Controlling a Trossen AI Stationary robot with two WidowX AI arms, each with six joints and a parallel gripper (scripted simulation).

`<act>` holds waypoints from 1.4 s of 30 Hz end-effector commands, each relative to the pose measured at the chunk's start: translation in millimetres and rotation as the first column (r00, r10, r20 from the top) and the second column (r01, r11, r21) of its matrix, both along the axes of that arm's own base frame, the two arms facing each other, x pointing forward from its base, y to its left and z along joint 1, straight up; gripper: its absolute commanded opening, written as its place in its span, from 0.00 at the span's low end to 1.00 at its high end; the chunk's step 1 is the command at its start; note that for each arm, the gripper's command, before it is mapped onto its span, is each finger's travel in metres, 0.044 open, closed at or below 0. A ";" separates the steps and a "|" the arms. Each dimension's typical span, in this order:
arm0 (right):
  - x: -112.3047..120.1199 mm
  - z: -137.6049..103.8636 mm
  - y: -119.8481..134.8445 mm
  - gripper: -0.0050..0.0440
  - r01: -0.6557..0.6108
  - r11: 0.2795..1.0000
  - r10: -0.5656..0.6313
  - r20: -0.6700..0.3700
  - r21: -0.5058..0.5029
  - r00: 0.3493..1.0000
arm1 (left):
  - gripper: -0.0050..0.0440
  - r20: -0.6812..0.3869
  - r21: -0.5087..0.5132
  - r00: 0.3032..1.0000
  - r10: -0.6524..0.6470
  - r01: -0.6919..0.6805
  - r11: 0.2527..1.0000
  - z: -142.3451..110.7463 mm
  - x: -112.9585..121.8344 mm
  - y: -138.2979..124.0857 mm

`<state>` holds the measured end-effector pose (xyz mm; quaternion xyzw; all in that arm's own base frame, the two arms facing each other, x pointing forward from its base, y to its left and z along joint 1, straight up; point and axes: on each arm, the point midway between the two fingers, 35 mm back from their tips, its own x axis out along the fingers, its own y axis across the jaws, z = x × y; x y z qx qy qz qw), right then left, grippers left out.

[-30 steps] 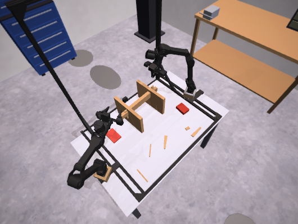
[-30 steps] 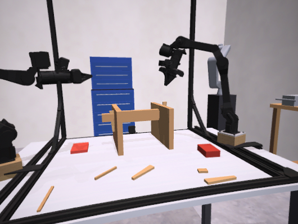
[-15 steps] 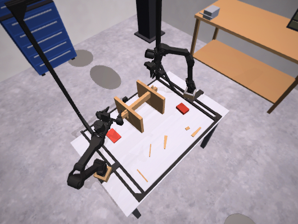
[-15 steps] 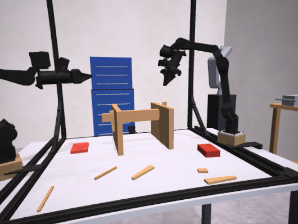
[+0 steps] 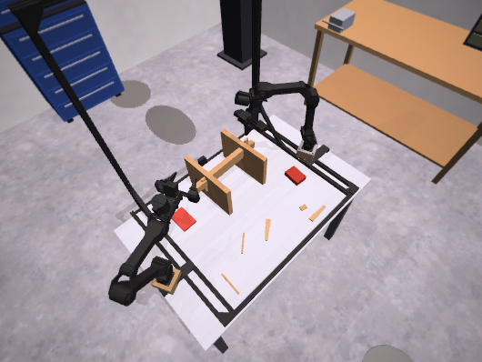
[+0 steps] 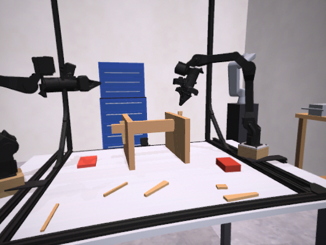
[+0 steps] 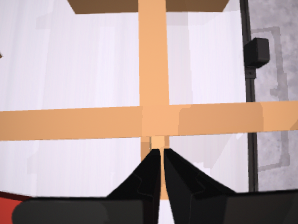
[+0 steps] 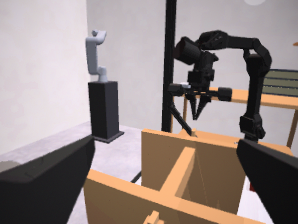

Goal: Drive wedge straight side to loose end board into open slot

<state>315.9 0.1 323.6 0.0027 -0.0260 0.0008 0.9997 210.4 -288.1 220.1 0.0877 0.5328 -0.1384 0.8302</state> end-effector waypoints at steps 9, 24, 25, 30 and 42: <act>0.0 0.0 0.0 1.00 0.000 1.000 0.000 0.000 0.000 1.000 | 0.10 0.003 -0.006 1.000 -0.003 0.003 1.000 -17.6 0.1 -0.5; 0.0 0.0 0.0 1.00 0.000 1.000 0.000 0.000 0.000 1.000 | 0.10 0.003 -0.006 1.000 -0.003 0.003 1.000 -40.3 0.3 -1.1; 0.0 0.0 0.0 1.00 0.000 1.000 0.000 0.000 0.000 1.000 | 0.10 0.003 -0.006 1.000 -0.003 0.003 1.000 -42.0 0.2 -1.0; 0.0 0.0 0.0 1.00 0.000 1.000 0.000 0.000 0.000 1.000 | 0.10 0.003 -0.006 1.000 -0.003 0.003 1.000 -49.0 0.0 -0.8; 0.0 0.0 0.0 1.00 0.000 1.000 0.000 0.000 0.000 1.000 | 0.10 0.003 -0.006 1.000 -0.003 0.003 1.000 -68.3 -1.0 0.7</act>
